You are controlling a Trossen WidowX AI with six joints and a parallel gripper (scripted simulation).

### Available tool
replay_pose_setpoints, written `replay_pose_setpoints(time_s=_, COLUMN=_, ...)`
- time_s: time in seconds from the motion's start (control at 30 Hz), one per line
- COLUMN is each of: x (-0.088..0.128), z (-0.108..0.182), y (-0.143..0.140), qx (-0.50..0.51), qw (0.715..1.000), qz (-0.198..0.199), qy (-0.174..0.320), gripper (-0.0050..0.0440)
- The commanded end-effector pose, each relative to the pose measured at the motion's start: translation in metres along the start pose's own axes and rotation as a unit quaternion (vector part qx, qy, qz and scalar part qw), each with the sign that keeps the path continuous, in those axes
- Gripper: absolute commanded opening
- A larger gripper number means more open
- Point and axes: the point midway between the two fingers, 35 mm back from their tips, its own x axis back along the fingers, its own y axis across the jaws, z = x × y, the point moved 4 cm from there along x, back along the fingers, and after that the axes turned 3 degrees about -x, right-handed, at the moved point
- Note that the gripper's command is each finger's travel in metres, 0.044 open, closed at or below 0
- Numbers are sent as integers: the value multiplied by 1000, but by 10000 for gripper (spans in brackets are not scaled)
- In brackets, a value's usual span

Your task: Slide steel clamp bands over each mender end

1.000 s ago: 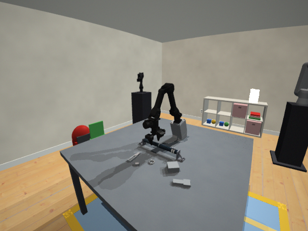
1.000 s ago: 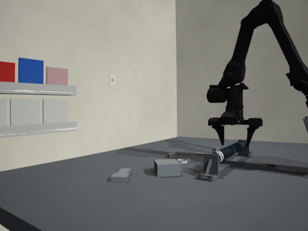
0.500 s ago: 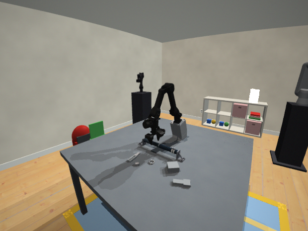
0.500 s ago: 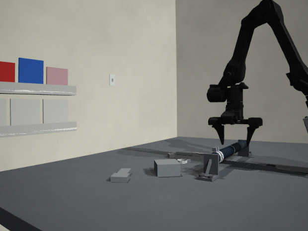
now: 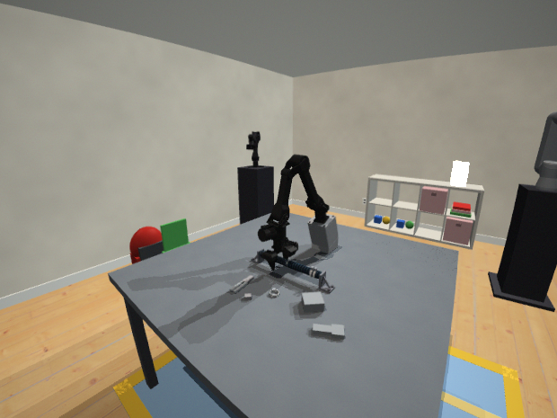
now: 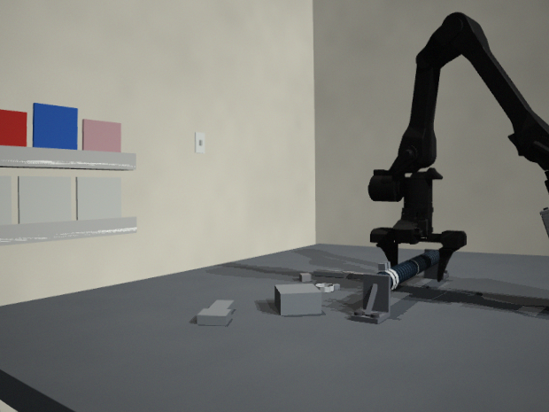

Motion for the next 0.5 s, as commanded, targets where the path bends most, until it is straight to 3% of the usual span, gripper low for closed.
replay_pose_setpoints(time_s=0.0, x=-3, z=0, y=2, qx=-1, qw=1000, qz=-5, qy=0, gripper=440)
replay_pose_setpoints(time_s=0.07, x=-3, z=0, y=2, qx=-1, qw=1000, qz=-5, qy=0, gripper=440)
replay_pose_setpoints(time_s=0.4, x=-3, z=0, y=2, qx=-1, qw=1000, qz=-5, qy=0, gripper=200)
replay_pose_setpoints(time_s=0.47, x=-3, z=0, y=2, qx=-1, qw=1000, qz=-5, qy=0, gripper=200)
